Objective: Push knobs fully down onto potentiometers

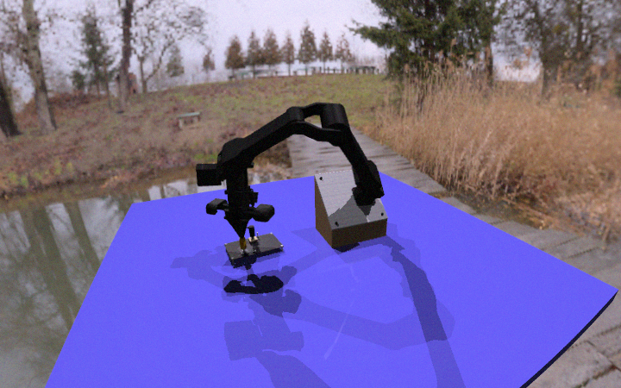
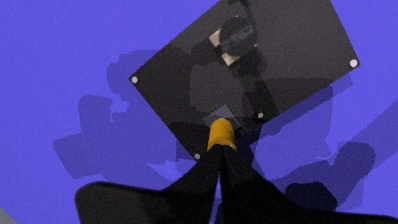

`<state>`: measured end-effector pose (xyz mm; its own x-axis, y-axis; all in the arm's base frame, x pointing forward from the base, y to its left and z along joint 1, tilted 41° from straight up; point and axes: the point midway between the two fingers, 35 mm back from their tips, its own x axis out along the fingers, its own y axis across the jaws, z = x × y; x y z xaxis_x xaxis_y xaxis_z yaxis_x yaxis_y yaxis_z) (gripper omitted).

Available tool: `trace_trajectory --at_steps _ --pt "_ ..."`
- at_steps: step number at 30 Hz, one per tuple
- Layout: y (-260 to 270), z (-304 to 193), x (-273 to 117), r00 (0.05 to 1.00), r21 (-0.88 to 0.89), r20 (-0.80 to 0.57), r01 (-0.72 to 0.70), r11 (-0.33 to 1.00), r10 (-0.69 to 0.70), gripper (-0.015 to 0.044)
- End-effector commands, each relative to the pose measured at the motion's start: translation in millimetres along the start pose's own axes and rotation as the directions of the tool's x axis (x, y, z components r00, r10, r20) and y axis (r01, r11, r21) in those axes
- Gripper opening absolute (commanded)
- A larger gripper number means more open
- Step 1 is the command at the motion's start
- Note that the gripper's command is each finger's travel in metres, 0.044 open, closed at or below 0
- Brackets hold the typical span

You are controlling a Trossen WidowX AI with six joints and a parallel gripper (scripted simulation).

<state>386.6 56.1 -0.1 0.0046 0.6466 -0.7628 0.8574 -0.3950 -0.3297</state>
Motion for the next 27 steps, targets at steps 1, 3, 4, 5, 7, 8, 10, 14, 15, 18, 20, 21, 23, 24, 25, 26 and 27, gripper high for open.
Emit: trace_trajectory --at_steps 1,3,4,5,7,8,10,14,15,18,20,21,23,24,25,26,27 --pt "-1.0 -4.3 25.7 1.0 -0.032 0.011 0.025 0.999 -0.024 0.0" --pt "-1.0 -4.3 25.8 1.0 -0.032 0.011 0.025 0.999 -0.024 0.0" --pt "-1.0 -4.3 25.8 1.0 -0.032 0.011 0.025 0.999 -0.024 0.0" --pt "-1.0 -4.3 25.8 1.0 -0.032 0.011 0.025 0.999 -0.024 0.0" --pt "-1.0 -4.3 25.8 1.0 -0.032 0.011 0.025 0.999 -0.024 0.0" --pt "-1.0 -4.3 25.8 1.0 -0.032 0.011 0.025 0.999 -0.024 0.0" --pt "-1.0 -4.3 25.8 1.0 -0.032 0.011 0.025 0.999 -0.024 0.0" --pt "-1.0 -4.3 27.5 1.0 -0.032 0.011 0.025 0.999 -0.024 0.0" --pt "-1.1 -4.3 28.0 1.0 -0.032 0.011 0.025 0.999 -0.025 0.0" --pt "-1.1 -4.3 28.2 1.0 -0.032 0.011 0.025 0.999 -0.025 0.0" --pt "-1.1 -4.3 28.2 1.0 -0.032 0.011 0.025 0.999 -0.025 0.0" --pt "-1.1 -4.3 28.2 1.0 -0.032 0.011 0.025 0.999 -0.025 0.0" --pt "-1.1 -4.3 28.2 1.0 -0.032 0.011 0.025 0.999 -0.025 0.0" --pt "-1.1 -4.3 28.2 1.0 -0.032 0.011 0.025 0.999 -0.025 0.0" --pt "-1.1 -4.3 28.2 1.0 -0.032 0.011 0.025 0.999 -0.025 0.0" --pt "-1.1 -4.3 28.4 1.0 -0.032 0.011 0.025 0.999 -0.025 0.0" --pt "-1.1 -4.3 28.8 1.0 -0.032 0.011 0.025 0.999 -0.025 0.0"
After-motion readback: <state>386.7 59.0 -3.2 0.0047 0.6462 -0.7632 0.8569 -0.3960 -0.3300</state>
